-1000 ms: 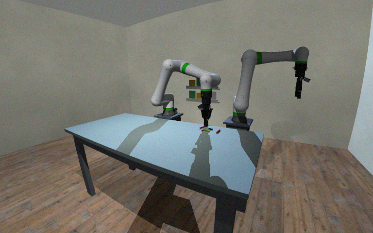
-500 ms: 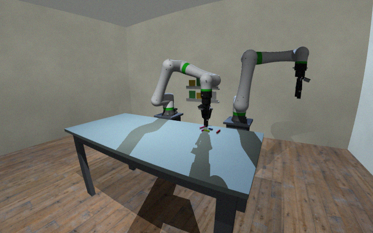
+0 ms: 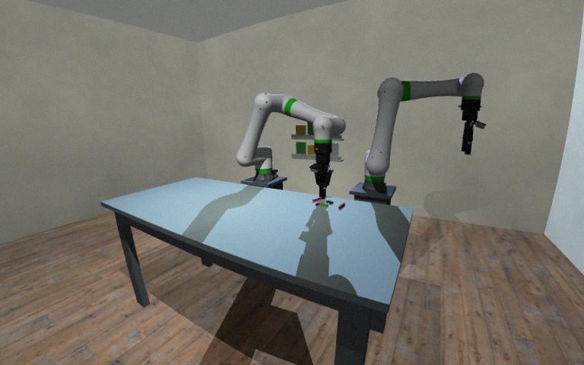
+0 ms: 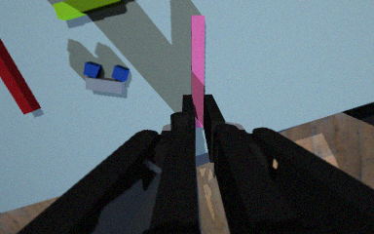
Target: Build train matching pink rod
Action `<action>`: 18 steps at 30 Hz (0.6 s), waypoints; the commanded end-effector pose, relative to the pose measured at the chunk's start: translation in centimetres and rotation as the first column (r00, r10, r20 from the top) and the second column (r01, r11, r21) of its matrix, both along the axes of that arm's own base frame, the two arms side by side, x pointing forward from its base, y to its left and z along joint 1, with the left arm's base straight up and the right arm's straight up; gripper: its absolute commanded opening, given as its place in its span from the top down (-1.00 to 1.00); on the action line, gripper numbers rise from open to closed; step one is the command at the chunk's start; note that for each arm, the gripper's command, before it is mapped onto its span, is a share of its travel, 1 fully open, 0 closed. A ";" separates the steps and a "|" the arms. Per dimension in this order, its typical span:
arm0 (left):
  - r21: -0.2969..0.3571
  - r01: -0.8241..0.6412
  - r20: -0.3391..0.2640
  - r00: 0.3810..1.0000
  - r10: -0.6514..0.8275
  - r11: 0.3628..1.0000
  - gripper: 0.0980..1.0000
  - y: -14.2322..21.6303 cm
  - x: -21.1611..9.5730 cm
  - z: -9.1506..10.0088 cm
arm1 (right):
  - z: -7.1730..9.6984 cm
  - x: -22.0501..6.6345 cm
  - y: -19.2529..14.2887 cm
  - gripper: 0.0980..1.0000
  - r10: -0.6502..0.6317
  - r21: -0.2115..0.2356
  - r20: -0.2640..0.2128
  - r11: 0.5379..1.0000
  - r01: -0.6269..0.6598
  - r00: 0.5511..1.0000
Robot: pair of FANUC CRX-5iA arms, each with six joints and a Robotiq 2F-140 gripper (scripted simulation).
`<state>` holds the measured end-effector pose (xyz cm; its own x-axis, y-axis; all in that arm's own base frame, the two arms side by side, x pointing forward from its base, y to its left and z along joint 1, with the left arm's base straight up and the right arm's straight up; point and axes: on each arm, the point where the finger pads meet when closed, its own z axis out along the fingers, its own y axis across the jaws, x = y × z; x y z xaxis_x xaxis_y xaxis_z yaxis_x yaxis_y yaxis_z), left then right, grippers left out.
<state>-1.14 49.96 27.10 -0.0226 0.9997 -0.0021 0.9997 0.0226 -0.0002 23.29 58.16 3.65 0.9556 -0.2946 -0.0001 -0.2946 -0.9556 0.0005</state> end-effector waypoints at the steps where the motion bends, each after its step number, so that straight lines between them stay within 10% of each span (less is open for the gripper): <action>1: 0.002 0.000 0.000 1.000 0.000 1.000 -1.00 0.0 0.0 0.1 | 0.1 0.0 0.1 0.94 0.000 0.002 0.001 1.000 0.000 1.000; 18: 0.002 0.000 0.000 1.000 0.000 1.000 -1.00 0.0 0.0 0.1 | 0.1 0.0 0.1 0.75 0.000 0.002 0.001 1.000 0.000 1.000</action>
